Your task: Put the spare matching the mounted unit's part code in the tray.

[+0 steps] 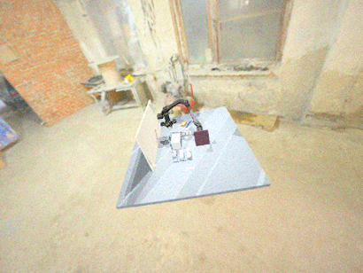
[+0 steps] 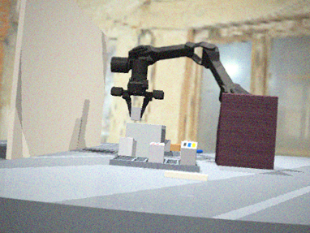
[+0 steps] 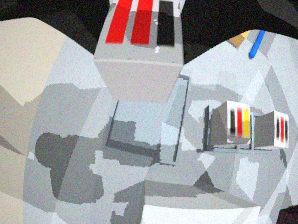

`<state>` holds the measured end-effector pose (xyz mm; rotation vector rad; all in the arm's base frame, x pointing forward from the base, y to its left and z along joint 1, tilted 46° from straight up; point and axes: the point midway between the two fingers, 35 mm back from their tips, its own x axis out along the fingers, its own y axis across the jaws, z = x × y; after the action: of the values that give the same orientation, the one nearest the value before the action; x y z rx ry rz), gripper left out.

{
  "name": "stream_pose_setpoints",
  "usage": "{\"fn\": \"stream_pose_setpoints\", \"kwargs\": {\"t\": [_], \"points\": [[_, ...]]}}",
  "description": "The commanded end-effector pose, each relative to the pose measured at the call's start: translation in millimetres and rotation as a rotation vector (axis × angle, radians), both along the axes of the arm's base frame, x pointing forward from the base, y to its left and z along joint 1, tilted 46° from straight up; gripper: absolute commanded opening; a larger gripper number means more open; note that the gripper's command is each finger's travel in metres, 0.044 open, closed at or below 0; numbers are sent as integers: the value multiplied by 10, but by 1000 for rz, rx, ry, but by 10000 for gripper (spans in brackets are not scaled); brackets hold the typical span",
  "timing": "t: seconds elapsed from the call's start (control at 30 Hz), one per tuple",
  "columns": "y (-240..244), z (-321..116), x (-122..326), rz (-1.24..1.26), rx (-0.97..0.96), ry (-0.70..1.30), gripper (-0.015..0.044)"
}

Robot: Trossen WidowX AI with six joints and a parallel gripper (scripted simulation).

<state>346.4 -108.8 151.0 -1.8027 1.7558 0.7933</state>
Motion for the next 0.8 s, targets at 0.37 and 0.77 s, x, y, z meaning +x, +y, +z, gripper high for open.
{"fn": "stream_pose_setpoints", "kwargs": {"t": [0.37,0.77], "points": [[-98,-117,-4,4,-1,9,0],[-180,-195,-2,4,-1,9,0]]}}
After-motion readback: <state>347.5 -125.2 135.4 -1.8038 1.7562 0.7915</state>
